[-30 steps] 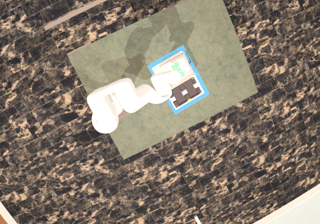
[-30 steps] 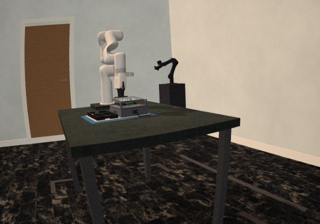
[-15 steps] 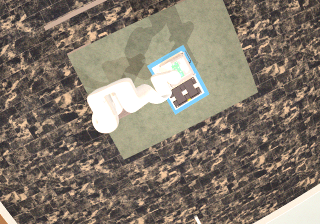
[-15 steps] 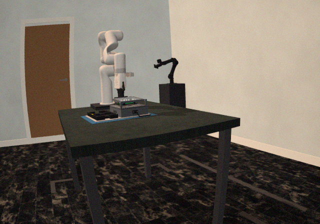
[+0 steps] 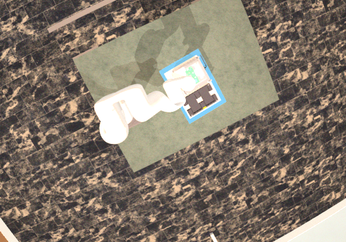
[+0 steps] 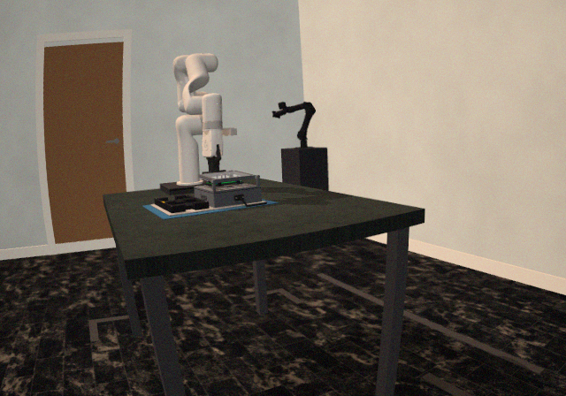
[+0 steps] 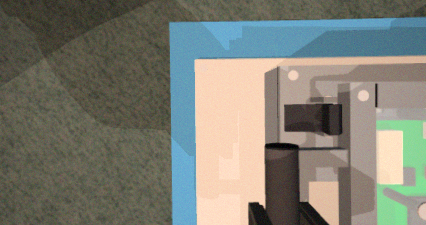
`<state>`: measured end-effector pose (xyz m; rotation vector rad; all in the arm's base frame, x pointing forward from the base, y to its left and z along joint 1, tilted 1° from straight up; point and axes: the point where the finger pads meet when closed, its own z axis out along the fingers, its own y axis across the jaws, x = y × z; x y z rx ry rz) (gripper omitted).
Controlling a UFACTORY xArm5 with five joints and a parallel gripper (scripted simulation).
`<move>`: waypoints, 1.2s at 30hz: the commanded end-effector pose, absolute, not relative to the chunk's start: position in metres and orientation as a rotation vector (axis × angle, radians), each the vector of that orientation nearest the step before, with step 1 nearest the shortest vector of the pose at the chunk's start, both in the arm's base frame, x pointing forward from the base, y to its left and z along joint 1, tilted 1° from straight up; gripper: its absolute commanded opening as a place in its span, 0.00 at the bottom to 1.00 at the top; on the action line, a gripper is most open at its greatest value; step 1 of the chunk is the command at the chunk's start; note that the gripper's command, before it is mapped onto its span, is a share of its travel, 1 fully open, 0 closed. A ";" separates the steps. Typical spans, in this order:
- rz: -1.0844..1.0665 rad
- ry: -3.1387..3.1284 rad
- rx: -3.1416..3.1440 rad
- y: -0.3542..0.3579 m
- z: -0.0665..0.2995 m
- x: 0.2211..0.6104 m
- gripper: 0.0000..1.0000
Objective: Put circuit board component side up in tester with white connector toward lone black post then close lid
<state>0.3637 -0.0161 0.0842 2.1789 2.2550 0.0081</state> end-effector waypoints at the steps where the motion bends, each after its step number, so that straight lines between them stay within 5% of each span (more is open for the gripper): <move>1: 0.010 2.254 2.178 -0.016 0.085 0.364 0.00; 36: 0.010 2.254 2.178 -0.016 0.080 0.364 0.00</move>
